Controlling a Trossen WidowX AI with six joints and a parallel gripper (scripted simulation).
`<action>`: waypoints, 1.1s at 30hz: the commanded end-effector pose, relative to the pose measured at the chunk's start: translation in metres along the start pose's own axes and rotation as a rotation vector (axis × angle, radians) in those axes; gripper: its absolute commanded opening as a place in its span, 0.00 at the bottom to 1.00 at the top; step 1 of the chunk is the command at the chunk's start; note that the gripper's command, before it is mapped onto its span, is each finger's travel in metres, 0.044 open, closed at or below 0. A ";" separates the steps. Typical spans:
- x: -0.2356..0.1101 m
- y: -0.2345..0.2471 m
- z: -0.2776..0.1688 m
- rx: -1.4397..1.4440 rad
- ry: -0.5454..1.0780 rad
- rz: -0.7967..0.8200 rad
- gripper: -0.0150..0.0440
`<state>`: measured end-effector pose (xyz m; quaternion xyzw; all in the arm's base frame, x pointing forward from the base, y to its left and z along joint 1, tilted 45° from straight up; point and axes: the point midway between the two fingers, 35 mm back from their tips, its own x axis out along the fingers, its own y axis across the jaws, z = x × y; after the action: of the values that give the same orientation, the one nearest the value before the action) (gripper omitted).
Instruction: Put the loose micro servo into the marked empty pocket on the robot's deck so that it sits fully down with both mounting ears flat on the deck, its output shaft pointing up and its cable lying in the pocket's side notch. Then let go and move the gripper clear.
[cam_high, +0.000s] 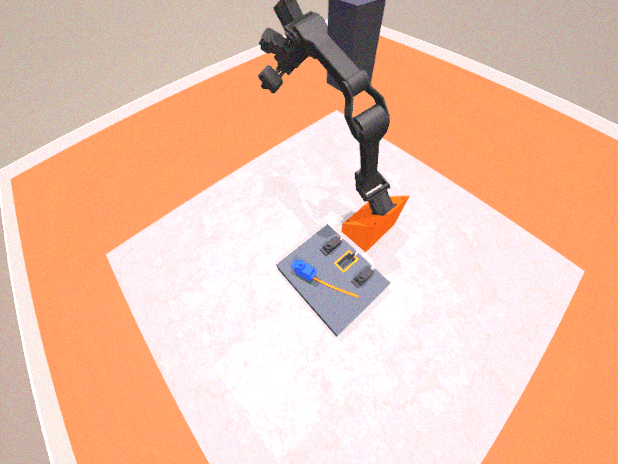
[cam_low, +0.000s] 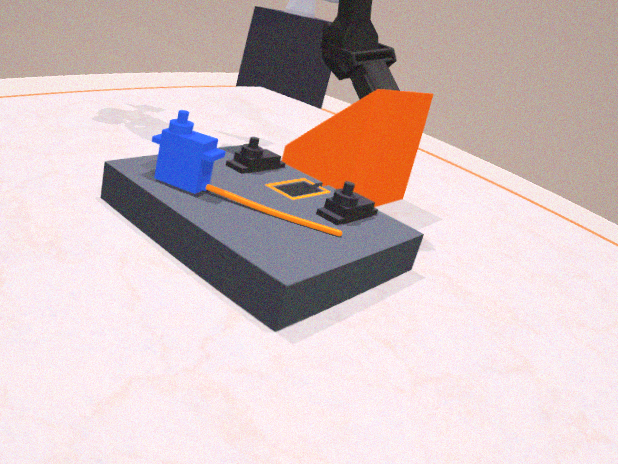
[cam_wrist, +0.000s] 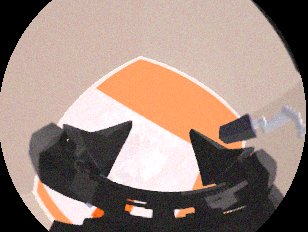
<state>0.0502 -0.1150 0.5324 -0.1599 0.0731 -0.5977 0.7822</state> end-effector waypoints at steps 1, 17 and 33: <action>0.023 -0.003 -0.017 0.131 0.057 0.067 1.00; 0.083 0.026 -0.057 0.393 0.233 0.257 1.00; 0.137 0.119 -0.114 0.577 0.568 0.421 1.00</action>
<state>0.1374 -0.2325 0.4210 0.2094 0.1176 -0.4549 0.8576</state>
